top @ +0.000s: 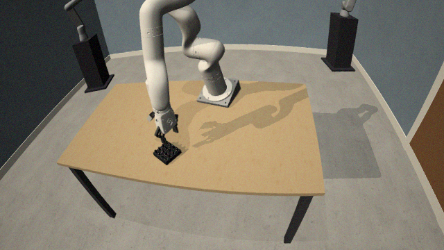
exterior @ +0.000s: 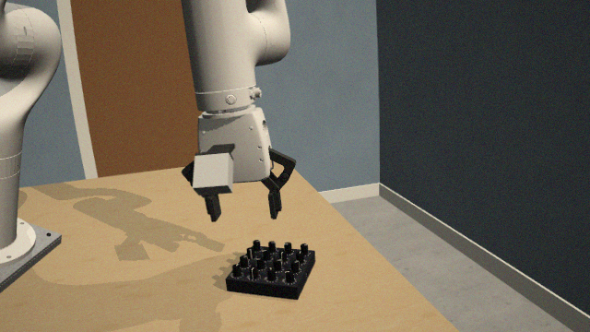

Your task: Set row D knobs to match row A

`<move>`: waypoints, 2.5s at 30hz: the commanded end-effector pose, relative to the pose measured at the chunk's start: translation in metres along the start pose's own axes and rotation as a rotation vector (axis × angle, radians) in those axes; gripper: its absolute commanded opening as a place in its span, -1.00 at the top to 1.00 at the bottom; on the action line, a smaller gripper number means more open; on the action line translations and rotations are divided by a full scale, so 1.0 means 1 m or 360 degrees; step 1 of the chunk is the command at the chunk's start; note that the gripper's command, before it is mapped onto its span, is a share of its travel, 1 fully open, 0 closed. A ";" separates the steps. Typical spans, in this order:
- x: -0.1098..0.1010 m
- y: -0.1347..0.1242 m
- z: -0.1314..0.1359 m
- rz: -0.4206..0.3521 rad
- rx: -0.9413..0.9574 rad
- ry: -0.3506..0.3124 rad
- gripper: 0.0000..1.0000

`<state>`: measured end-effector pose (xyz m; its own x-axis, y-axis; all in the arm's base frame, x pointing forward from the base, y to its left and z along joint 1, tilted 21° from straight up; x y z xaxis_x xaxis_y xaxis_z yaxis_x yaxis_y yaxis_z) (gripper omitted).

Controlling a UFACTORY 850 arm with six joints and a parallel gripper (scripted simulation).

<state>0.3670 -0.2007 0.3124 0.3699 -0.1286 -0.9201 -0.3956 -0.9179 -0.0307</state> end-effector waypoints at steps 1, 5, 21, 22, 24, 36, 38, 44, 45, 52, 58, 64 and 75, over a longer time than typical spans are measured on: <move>-0.002 -0.005 -0.006 0.0069 0.0230 -0.0061 -1.00; -0.003 -0.005 -0.006 0.0072 0.0338 -0.0059 -1.00; -0.003 -0.005 -0.006 0.0072 0.0350 -0.0059 0.61; -0.003 -0.005 -0.006 0.0072 0.0350 -0.0059 0.61; -0.003 -0.005 -0.006 0.0072 0.0350 -0.0059 0.61; -0.003 -0.005 -0.006 0.0072 0.0350 -0.0059 0.61; -0.003 -0.005 -0.006 0.0072 0.0350 -0.0059 0.61; -0.003 -0.005 -0.006 0.0072 0.0350 -0.0059 0.61; -0.003 -0.005 -0.006 0.0072 0.0350 -0.0059 0.61; -0.002 -0.005 -0.006 0.0073 0.0350 -0.0059 0.61; 0.002 -0.005 -0.006 0.0074 0.0351 -0.0059 0.61; 0.008 -0.005 -0.006 0.0074 0.0351 -0.0059 0.61; 0.026 -0.005 -0.005 0.0074 0.0351 -0.0059 0.61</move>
<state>0.3809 -0.2003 0.2951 0.3150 -0.1520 -0.9369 -0.5877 -0.8063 -0.0668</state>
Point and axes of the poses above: the point where the finger pads meet when closed, its own x axis out along the fingers, its own z axis across the jaws, y = z × x, the point moved 10 cm from there along -x, back along the fingers, and after that the axes turned 7 degrees about -x, right-handed, at the moved point
